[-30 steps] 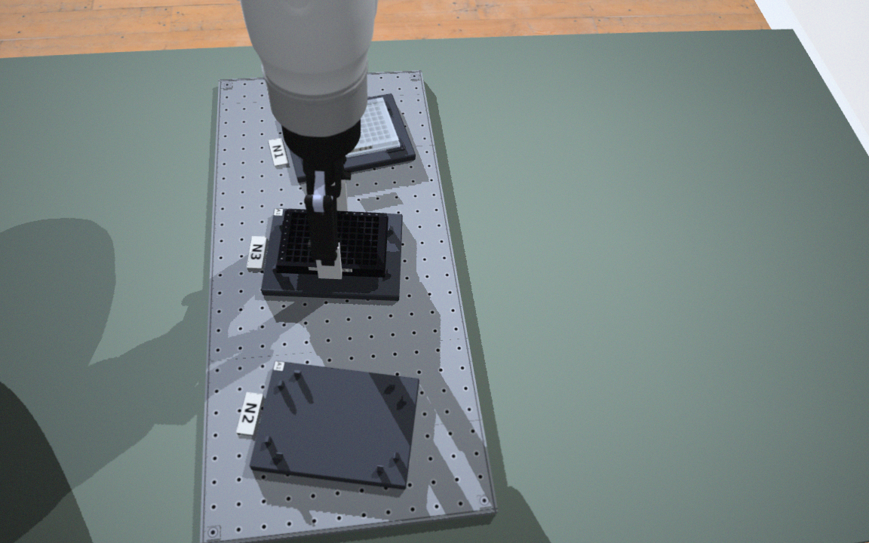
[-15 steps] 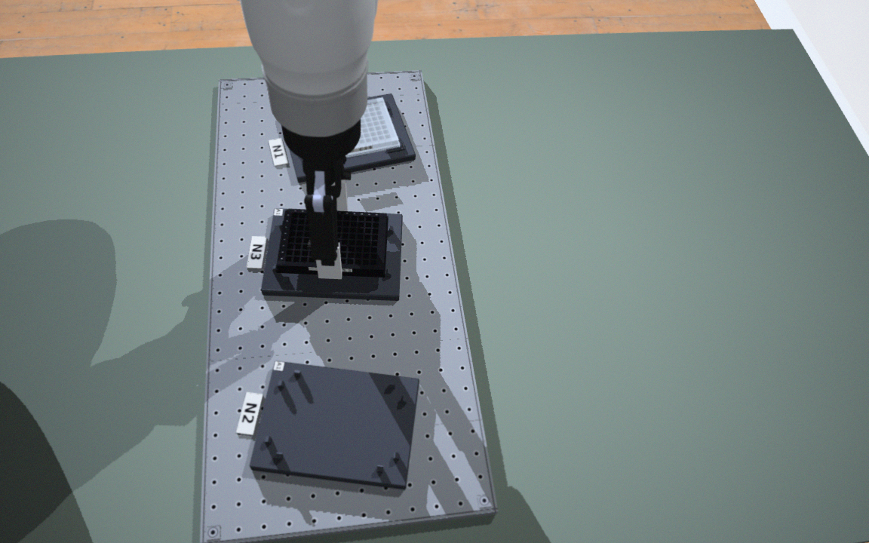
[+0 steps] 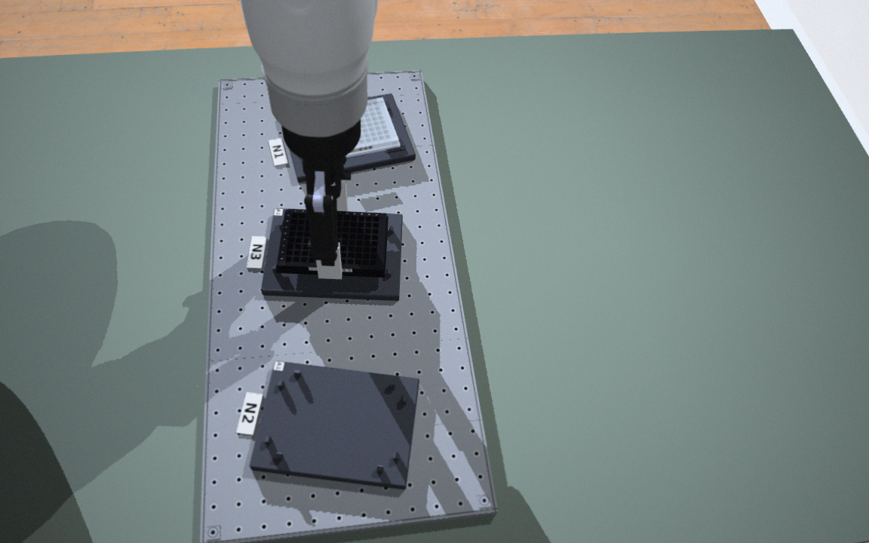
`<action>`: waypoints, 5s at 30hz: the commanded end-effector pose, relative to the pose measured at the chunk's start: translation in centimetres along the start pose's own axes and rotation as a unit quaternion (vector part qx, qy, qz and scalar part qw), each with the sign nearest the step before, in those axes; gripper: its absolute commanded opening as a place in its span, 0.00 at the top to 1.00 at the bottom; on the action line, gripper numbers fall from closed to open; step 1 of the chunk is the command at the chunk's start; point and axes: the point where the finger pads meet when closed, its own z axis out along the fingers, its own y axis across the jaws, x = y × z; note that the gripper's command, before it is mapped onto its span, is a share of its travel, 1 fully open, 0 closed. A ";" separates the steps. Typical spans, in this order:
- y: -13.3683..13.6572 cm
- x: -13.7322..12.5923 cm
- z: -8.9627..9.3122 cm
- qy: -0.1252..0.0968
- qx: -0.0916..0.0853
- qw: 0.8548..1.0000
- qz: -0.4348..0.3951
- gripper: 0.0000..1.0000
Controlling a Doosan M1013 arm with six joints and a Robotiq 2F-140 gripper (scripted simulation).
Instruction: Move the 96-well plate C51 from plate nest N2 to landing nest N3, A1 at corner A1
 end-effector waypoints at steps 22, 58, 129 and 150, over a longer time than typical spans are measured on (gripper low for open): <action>0.0 0.0 0.9 0.000 0.000 1.000 0.000 1.00; 0.0 0.0 1.2 0.000 0.000 1.000 0.000 1.00; 0.0 0.0 1.2 0.000 0.000 1.000 0.000 0.34; 0.0 0.0 -0.4 0.000 0.000 1.000 0.000 0.34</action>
